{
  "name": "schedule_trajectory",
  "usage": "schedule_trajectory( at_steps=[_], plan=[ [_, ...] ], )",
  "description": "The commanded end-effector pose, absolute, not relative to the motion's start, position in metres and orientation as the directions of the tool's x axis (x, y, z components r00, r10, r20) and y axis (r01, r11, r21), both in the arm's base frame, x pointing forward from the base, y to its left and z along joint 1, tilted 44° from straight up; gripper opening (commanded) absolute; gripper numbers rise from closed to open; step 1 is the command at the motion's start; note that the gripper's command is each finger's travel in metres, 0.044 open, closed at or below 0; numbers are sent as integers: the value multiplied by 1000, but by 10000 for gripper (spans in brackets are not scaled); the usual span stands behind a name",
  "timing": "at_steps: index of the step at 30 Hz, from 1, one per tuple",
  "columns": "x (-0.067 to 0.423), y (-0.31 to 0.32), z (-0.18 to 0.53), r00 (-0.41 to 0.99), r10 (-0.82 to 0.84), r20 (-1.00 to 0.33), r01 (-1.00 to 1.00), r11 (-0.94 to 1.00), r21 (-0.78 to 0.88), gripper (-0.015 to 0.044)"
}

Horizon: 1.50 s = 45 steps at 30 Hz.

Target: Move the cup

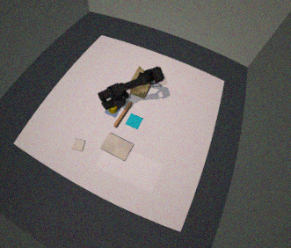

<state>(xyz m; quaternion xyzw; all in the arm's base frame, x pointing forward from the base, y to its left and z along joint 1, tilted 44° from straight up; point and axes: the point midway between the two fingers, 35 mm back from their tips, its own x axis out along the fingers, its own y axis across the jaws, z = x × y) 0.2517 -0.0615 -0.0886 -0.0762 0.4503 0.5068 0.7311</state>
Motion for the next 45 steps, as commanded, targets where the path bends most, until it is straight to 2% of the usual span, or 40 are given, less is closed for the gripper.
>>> schedule_trajectory(
  at_steps=[1,22,23,45],
  plan=[
    [252,-62,-89,81,673,-736,-810,475,345,160],
    [252,-62,-89,81,673,-736,-810,475,345,20],
    [252,-62,-89,81,673,-736,-810,475,345,0],
    [245,-103,-44,83,679,-729,-802,479,355,0]
  ],
)
